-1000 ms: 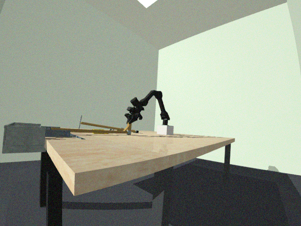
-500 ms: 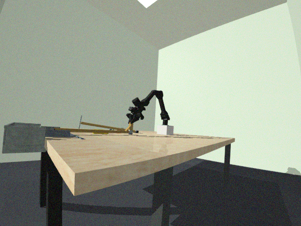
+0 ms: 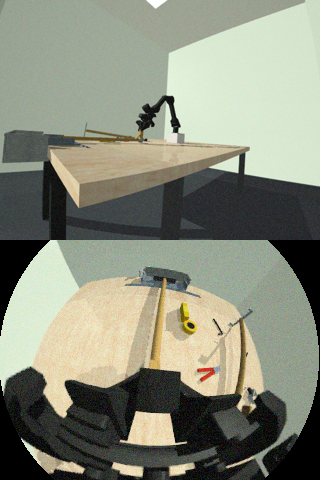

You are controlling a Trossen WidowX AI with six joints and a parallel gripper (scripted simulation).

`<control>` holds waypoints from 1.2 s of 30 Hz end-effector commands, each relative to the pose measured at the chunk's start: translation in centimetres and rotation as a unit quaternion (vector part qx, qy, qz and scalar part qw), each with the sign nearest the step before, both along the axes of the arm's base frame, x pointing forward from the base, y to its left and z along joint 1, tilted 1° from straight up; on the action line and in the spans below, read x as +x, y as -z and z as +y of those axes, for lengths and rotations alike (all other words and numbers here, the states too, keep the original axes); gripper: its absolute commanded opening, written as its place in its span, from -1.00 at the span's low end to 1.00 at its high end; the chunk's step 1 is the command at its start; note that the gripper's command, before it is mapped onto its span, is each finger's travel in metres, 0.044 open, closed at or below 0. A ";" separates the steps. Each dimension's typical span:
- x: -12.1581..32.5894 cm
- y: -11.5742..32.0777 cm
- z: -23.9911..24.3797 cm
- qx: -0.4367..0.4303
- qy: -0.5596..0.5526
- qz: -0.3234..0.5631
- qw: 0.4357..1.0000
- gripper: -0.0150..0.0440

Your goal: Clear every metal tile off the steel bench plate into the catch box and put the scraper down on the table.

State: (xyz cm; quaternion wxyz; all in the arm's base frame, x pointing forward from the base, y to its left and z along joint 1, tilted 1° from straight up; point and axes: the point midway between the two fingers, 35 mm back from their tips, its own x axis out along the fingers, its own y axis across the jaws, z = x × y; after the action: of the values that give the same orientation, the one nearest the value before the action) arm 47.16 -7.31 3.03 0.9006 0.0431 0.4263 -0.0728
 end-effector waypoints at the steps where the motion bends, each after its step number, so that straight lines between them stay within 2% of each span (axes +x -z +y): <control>1: -0.4 -0.5 0.0 -0.001 0.003 -0.007 1.000 -0.49; 36: -4.7 -0.5 0.7 -0.001 0.003 -0.008 1.000 -0.49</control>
State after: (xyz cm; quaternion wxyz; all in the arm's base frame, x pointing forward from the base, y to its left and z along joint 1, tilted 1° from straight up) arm 42.79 -6.61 3.14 0.9012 0.0431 0.4250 -0.0732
